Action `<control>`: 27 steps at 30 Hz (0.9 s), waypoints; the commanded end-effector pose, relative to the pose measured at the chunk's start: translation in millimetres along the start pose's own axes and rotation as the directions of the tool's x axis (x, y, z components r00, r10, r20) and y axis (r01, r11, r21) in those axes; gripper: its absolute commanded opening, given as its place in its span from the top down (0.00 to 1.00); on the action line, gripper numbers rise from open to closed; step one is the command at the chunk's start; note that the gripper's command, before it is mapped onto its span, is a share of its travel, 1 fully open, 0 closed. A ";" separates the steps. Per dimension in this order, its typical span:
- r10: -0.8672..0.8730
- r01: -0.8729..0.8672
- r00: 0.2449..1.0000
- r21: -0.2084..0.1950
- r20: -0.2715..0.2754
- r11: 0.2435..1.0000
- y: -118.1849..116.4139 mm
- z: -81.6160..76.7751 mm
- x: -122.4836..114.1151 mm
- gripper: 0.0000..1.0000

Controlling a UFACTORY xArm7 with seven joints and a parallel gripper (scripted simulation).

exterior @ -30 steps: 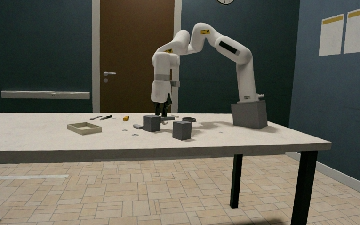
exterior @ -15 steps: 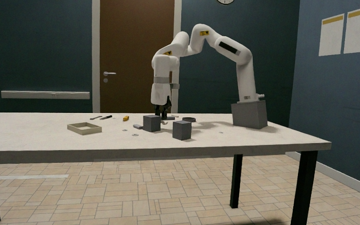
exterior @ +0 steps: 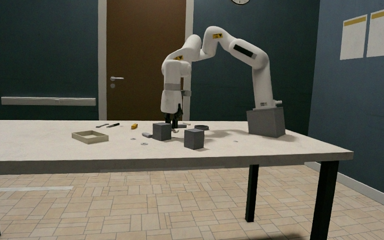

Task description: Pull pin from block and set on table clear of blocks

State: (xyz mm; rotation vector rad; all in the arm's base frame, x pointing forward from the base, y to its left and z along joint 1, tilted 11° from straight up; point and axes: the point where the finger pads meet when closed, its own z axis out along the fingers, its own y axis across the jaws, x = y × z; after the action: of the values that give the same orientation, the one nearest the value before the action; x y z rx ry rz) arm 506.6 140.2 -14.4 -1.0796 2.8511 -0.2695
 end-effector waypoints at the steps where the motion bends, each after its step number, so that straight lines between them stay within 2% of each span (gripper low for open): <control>1: 0.000 0.000 1.000 0.001 0.004 1.000 -0.6 0.1 -1.5 0.55; 10: 0.000 0.000 1.000 0.001 0.004 1.000 -0.6 1.1 -1.6 0.55; 16: 0.000 0.000 1.000 0.001 0.004 1.000 -0.3 10.4 -1.8 0.55; 27: 0.000 0.000 1.000 0.001 0.004 1.000 -0.5 11.2 -1.8 0.55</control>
State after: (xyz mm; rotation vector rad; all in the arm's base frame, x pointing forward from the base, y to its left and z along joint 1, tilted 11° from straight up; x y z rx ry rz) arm 508.7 138.4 -26.5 -1.0791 2.8508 -0.2693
